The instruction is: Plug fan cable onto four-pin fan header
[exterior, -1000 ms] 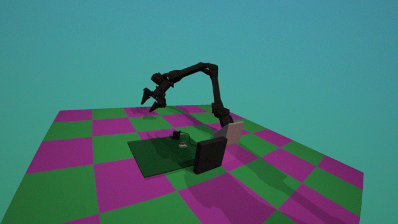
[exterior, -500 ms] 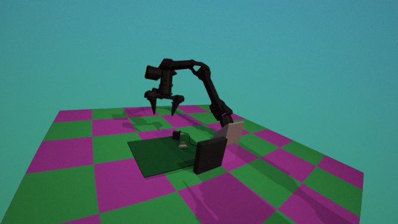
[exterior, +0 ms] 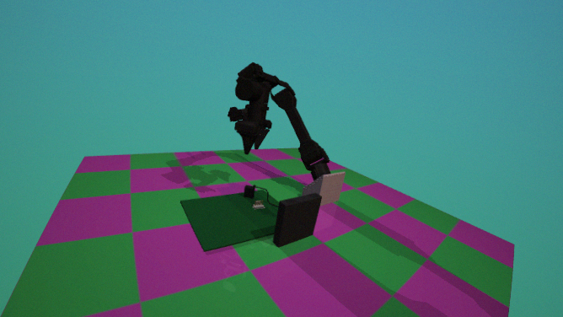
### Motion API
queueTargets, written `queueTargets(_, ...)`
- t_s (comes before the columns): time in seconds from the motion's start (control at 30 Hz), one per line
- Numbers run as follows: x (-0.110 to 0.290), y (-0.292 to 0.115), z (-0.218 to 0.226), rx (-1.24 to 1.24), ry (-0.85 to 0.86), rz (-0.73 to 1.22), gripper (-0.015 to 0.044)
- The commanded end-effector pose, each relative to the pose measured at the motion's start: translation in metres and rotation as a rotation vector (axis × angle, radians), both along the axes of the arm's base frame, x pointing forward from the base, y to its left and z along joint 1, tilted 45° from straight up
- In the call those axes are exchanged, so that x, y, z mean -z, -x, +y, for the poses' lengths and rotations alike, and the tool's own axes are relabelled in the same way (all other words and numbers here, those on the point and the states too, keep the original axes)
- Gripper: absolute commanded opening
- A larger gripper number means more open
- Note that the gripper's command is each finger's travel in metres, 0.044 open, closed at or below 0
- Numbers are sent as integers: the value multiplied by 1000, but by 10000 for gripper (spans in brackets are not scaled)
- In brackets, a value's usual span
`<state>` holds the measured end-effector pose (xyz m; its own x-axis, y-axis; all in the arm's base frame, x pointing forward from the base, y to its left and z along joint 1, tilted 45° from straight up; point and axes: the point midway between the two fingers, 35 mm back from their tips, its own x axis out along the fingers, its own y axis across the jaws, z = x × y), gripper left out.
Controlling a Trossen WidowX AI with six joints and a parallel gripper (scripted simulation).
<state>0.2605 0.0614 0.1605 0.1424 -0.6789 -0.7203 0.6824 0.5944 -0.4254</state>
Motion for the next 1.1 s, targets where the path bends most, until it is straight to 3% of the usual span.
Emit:
queueTargets(0.0,0,0,1,-18,18,14,440)
queueTargets(0.37,68,-12,-67,3,31,45,440)
queueTargets(1.07,85,-15,-84,4,30,45,440)
